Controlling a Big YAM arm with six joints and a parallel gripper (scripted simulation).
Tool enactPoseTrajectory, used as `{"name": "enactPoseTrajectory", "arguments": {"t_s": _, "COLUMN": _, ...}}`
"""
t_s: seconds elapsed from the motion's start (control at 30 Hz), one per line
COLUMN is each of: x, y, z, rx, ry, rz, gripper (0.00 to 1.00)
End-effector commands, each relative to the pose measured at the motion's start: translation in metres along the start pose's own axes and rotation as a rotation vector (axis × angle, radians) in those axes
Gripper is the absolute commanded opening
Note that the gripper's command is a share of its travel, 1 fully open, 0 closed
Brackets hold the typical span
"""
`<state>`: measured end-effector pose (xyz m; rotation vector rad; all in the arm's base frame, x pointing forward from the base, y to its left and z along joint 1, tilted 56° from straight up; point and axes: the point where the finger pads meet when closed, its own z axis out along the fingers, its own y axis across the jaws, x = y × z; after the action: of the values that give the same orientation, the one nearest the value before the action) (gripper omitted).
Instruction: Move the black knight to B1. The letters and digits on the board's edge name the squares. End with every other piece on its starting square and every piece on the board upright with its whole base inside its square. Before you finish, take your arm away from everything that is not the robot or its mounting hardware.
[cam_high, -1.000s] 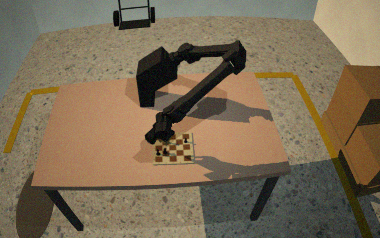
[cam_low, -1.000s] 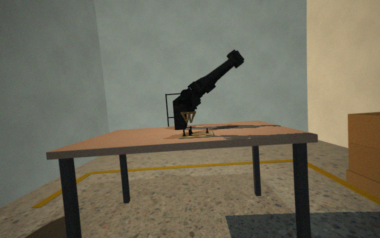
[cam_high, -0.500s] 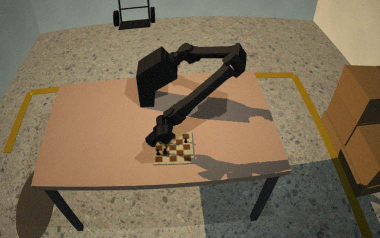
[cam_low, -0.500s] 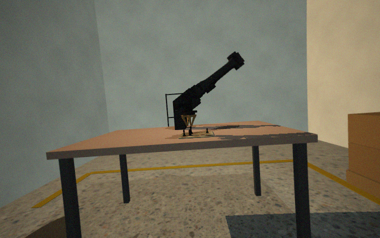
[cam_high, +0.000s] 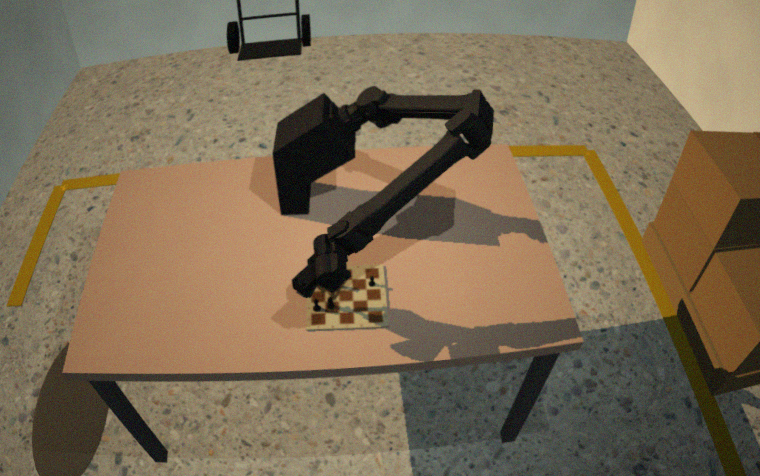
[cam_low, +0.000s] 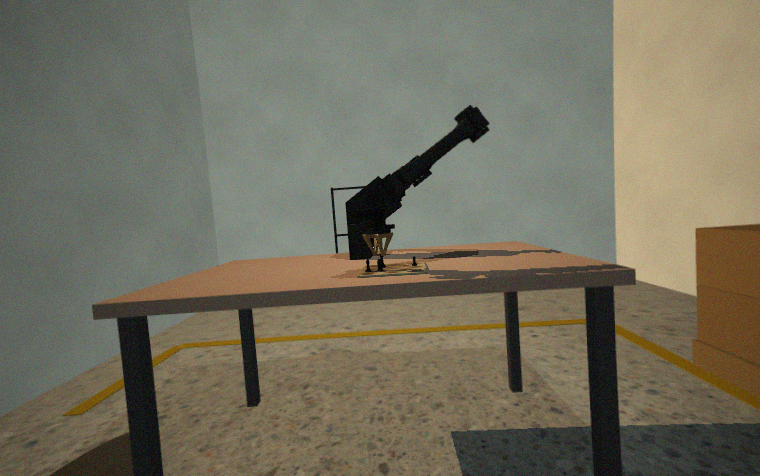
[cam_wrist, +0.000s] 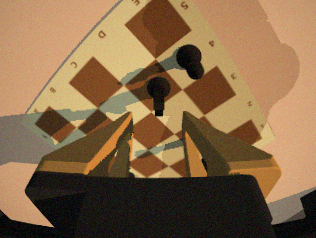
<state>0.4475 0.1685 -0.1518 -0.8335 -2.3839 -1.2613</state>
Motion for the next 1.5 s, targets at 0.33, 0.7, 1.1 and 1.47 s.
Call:
{"name": "enactPoseTrajectory", "arguments": {"t_s": 0.33, "x": 0.0027, "y": -0.0013, "z": 0.0063, "rx": 0.004, "ry": 0.000, "rz": -0.008, "gripper": 0.36}}
{"name": "enactPoseTrajectory", "arguments": {"t_s": 0.7, "x": 0.0027, "y": -0.0013, "z": 0.0063, "rx": 0.004, "ry": 0.000, "rz": -0.008, "gripper": 0.36}}
{"name": "enactPoseTrajectory", "arguments": {"t_s": 1.1, "x": 0.0027, "y": -0.0013, "z": 0.0063, "rx": 0.004, "ry": 0.000, "rz": -0.008, "gripper": 0.36}}
{"name": "enactPoseTrajectory", "arguments": {"t_s": 1.47, "x": 0.0039, "y": 0.0037, "z": 0.0037, "rx": 0.000, "ry": -0.004, "rz": -0.014, "gripper": 0.36}}
